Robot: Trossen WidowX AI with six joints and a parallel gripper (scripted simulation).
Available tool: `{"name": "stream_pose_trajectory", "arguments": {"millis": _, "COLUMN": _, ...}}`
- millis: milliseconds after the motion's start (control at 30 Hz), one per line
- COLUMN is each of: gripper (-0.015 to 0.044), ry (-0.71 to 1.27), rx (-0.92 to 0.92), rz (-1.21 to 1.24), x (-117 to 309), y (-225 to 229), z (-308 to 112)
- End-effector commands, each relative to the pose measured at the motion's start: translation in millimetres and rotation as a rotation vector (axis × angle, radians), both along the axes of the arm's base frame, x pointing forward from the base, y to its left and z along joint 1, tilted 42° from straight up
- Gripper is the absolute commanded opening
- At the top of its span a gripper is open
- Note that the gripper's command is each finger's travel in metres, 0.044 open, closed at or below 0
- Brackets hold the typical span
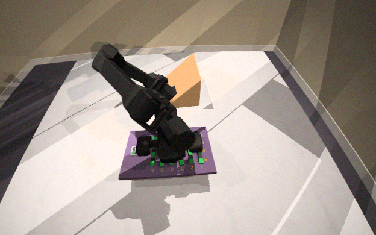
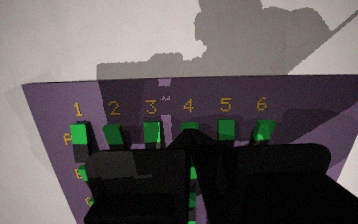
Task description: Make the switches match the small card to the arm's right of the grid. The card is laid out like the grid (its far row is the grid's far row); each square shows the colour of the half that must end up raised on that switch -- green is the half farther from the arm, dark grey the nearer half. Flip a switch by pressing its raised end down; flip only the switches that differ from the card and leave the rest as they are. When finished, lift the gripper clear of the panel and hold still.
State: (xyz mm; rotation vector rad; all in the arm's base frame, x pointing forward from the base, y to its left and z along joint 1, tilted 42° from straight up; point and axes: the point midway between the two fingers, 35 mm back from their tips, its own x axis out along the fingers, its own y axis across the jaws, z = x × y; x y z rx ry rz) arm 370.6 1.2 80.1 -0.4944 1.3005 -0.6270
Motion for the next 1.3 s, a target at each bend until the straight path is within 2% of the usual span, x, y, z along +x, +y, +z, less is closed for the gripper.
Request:
{"name": "stream_pose_trajectory", "arguments": {"millis": 0, "gripper": 0.0000, "ry": 0.003, "rx": -0.005, "rz": 0.004, "x": 0, "y": -1, "z": -1}}
{"name": "stream_pose_trajectory", "arguments": {"millis": 1000, "gripper": 0.0000, "ry": 0.003, "rx": -0.005, "rz": 0.004, "x": 1, "y": -4, "z": -3}}
{"name": "stream_pose_trajectory", "arguments": {"millis": 1167, "gripper": 0.0000, "ry": -0.013, "rx": -0.006, "rz": 0.021, "x": -10, "y": 38, "z": 40}}
{"name": "stream_pose_trajectory", "arguments": {"millis": 1267, "gripper": 0.0000, "ry": -0.014, "rx": -0.006, "rz": 0.022, "x": -11, "y": 41, "z": 42}}
